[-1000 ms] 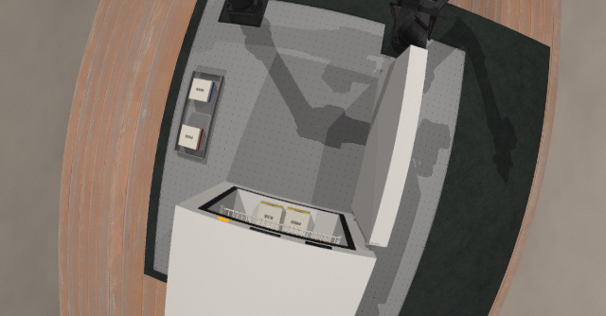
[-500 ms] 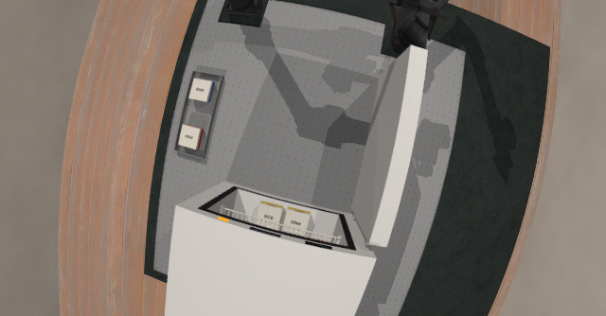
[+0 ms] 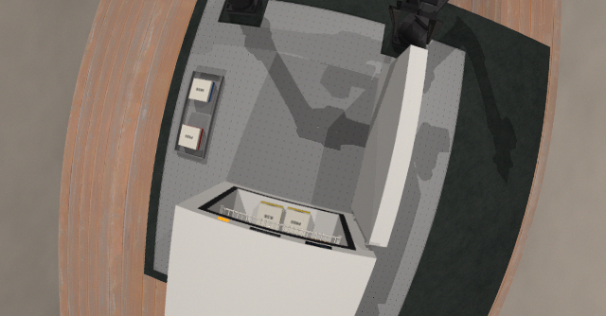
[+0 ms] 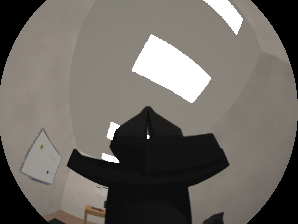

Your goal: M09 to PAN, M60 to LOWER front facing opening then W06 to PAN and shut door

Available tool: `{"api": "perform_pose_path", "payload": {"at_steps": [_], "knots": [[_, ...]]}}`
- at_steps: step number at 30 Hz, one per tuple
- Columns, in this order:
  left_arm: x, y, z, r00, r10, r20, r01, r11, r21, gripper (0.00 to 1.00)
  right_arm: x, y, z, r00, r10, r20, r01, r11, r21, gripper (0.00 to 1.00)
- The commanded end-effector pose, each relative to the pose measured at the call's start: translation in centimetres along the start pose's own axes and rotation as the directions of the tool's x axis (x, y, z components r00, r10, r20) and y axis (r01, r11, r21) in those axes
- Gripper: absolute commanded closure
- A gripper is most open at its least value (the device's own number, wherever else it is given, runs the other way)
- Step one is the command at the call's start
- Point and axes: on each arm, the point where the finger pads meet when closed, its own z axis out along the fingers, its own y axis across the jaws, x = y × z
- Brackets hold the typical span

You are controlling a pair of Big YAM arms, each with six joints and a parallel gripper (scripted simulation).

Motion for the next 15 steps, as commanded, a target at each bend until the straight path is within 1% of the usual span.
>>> {"api": "perform_pose_path", "payload": {"at_steps": [1, 4, 5, 15], "knots": [[1.7, 0.0, 0.4, 0.999, -0.011, -0.033, 0.011, 1.0, 0.0, 1.0, -3.0, 0.4, 0.0, 0.999, 0.049, 0.002, -0.049, 0.998, 0.028, 0.0], [1.7, 0.0, 0.4, 0.999, -0.011, -0.033, 0.011, 1.0, 0.0, 1.0, -3.1, 0.4, 0.1, 0.999, 0.049, 0.002, -0.049, 0.998, 0.028, 0.0], [1.7, 0.0, 0.4, 0.999, -0.011, -0.033, 0.011, 1.0, 0.0, 1.0, -5.0, 0.9, 0.2, 0.994, 0.11, 0.003, -0.11, 0.994, 0.017, 0.0], [1.7, 0.0, 0.4, 0.999, -0.011, -0.033, 0.011, 1.0, 0.0, 1.0, -5.4, 0.9, 1.7, 0.996, 0.088, 0.004, -0.088, 0.996, 0.017, 0.0]]}}
